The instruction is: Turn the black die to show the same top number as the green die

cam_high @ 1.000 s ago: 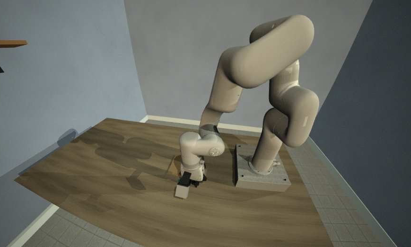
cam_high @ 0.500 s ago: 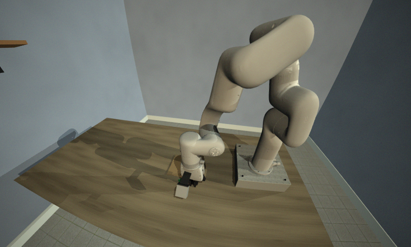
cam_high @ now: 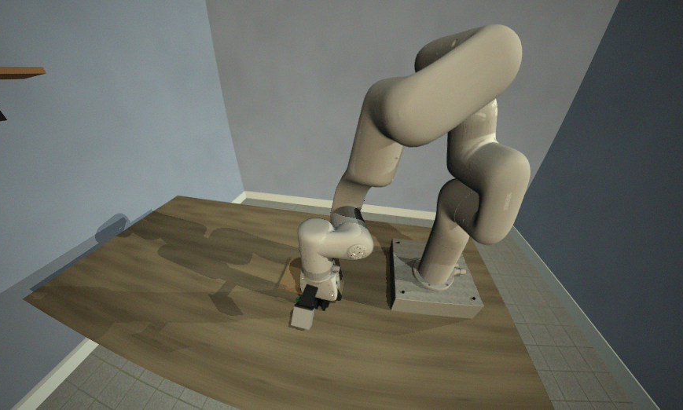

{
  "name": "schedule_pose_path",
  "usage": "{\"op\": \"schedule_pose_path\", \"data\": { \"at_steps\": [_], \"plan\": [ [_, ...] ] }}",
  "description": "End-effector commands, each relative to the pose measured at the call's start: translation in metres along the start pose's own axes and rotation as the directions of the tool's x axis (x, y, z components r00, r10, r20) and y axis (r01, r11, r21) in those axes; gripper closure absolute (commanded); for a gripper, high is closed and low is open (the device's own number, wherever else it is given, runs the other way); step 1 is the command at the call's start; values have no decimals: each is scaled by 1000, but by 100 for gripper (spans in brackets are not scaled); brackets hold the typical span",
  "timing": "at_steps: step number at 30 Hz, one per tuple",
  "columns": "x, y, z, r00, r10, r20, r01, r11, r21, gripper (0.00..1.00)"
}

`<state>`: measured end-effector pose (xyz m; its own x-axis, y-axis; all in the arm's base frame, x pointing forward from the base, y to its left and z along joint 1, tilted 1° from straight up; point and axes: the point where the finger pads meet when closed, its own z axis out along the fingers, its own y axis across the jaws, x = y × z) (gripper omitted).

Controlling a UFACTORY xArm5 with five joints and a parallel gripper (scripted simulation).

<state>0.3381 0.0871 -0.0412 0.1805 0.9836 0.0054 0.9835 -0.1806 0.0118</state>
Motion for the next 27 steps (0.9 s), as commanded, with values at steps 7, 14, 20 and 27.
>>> {"op": "schedule_pose_path", "data": {
  "at_steps": [7, 14, 20, 27],
  "plan": [
    [0, 1, -1, 1000, 0, -1, 0, 1000, -3, 89],
    [0, 1, -1, 1000, 0, -1, 0, 1000, -3, 89],
    [0, 1, -15, 1000, 0, -1, 0, 1000, -3, 89],
    [1, 1, -49, 1000, 0, -1, 0, 1000, -3, 89]
  ]
}}
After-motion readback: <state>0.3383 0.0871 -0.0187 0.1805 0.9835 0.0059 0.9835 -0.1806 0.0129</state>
